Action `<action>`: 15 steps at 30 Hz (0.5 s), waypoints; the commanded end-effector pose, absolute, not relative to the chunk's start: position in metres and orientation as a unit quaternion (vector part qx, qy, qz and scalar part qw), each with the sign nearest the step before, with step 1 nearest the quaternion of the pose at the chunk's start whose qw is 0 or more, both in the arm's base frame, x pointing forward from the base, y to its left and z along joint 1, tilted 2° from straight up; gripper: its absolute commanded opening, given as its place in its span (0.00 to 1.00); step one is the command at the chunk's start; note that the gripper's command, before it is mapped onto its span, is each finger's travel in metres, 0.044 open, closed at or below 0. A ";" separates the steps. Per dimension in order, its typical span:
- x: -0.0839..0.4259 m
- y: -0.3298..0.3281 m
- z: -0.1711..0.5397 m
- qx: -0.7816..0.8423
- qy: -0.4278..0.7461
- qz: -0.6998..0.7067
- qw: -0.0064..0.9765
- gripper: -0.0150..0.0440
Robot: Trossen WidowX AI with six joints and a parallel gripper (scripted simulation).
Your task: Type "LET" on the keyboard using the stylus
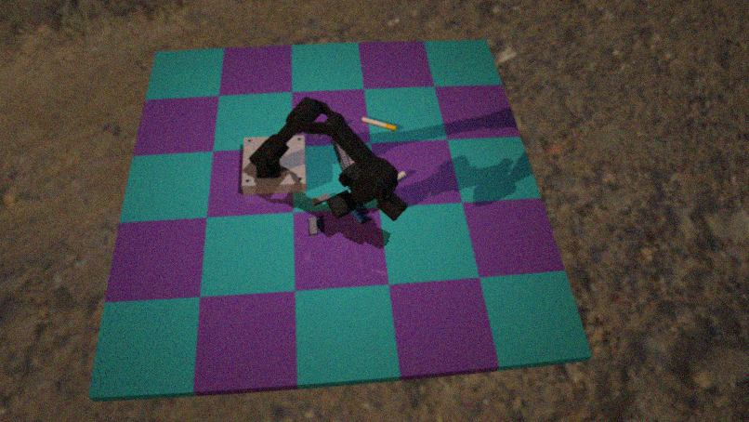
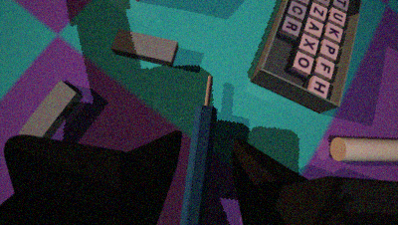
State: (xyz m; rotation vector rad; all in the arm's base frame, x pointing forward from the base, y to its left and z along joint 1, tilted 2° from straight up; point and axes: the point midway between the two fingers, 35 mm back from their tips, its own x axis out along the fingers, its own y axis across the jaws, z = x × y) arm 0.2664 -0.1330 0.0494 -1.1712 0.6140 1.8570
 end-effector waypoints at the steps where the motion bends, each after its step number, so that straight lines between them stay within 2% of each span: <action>1: 0.265 -0.132 0.045 -0.464 0.241 0.742 0.419 0.51; 15: 0.265 -0.132 0.035 -0.464 0.241 0.742 0.419 0.51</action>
